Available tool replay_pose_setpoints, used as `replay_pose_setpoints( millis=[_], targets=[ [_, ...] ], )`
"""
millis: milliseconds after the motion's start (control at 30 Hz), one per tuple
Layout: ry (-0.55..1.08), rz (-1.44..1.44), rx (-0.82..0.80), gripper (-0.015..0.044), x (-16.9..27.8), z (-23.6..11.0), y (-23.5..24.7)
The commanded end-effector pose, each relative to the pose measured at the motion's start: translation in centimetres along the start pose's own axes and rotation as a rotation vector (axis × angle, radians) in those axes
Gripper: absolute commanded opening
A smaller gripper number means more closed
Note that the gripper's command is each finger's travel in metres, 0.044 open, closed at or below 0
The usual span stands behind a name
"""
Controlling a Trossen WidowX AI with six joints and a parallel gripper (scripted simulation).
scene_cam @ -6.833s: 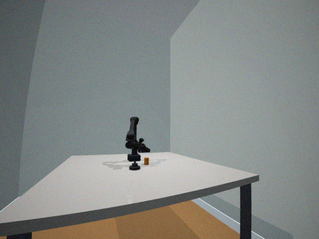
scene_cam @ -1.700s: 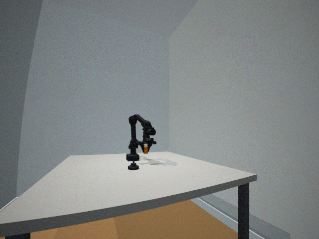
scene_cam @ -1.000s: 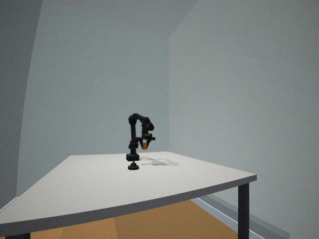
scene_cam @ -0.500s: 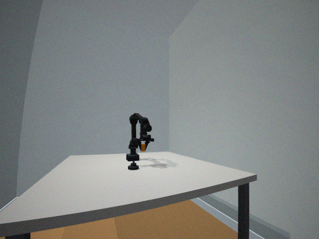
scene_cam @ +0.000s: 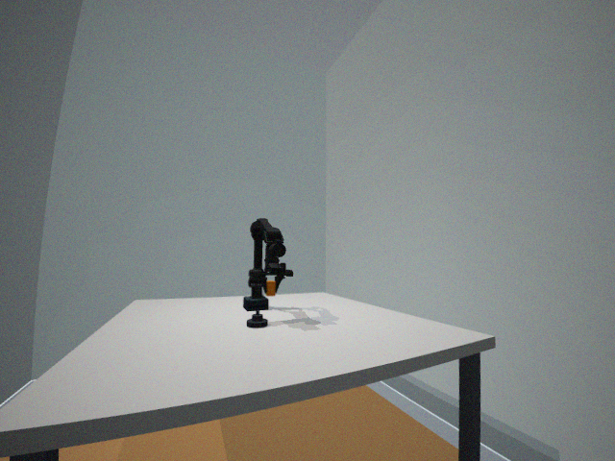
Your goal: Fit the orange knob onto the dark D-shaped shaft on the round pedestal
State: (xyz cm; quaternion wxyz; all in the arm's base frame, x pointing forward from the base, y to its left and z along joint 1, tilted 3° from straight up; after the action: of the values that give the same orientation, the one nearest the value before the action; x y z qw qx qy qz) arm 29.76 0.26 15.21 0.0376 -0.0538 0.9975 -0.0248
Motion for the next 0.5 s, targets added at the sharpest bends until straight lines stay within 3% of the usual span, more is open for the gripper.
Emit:
replay_pose_setpoints(
  millis=[0,467],
  targets=[
    [-0.005,-0.008,-0.003,0.0000,-0.8,0.3,-0.9],
    [-0.008,-0.042,0.001,0.0000,-2.7,1.7,-4.6]
  ],
)
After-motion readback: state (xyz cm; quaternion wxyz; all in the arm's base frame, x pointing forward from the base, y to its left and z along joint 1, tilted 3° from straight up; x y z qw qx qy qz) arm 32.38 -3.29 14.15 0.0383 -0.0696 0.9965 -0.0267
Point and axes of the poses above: the point midway between the two fingers, 35 mm back from their tips, its own z axis out along the fingers, its own y axis across the jaws, x = y × z, the point moved 3 cm from there along -z, back along the fingers, and after that the axes turned 1 degree about -z, right-handed, at the moved point
